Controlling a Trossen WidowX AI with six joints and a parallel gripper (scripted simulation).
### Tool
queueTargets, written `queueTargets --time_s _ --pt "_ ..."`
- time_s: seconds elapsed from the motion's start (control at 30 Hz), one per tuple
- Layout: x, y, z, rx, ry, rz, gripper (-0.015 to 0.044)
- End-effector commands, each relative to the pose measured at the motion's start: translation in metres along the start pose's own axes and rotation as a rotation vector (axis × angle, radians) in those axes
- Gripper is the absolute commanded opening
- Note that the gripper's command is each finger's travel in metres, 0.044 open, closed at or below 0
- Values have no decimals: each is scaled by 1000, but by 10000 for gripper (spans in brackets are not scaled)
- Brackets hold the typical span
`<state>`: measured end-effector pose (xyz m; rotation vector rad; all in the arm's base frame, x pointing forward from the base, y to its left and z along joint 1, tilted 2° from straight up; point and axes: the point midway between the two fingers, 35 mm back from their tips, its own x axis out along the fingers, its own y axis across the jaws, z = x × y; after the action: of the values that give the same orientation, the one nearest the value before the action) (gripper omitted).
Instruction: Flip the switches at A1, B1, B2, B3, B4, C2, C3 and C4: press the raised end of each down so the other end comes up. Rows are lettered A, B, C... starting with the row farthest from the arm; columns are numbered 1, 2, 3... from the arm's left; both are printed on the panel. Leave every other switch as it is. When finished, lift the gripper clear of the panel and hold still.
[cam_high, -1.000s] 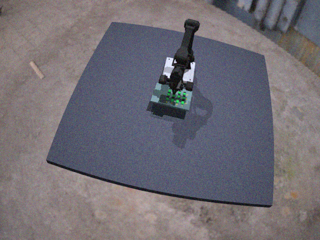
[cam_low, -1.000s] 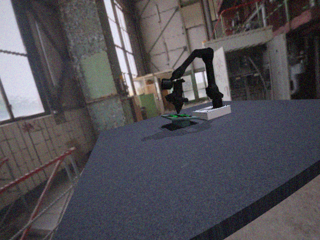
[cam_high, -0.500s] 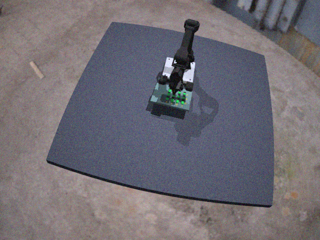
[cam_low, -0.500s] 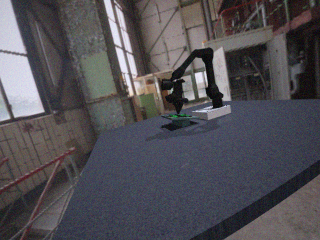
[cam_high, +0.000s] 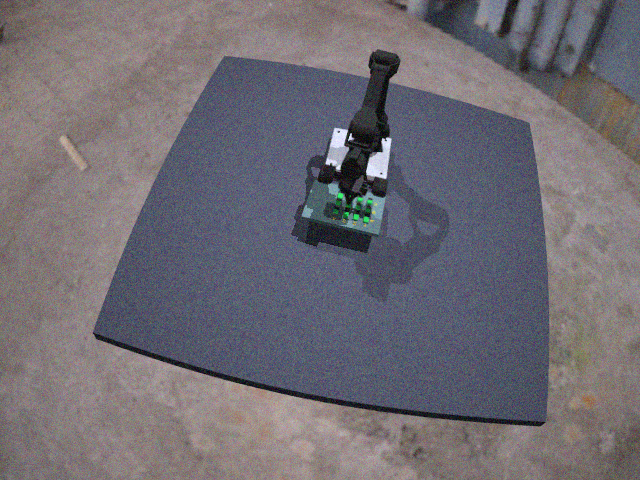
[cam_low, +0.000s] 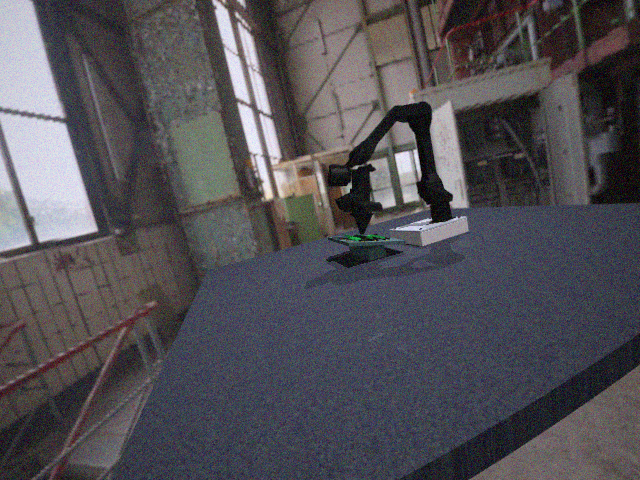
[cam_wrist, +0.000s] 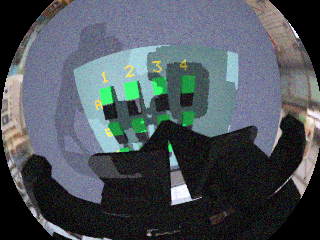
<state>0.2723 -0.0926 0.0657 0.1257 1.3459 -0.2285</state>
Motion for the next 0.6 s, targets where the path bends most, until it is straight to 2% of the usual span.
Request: queueTargets --time_s 0.0,0.57 --pt "1 1 0 -1 0 5 0" --pt "3 1 0 -1 0 5 0"
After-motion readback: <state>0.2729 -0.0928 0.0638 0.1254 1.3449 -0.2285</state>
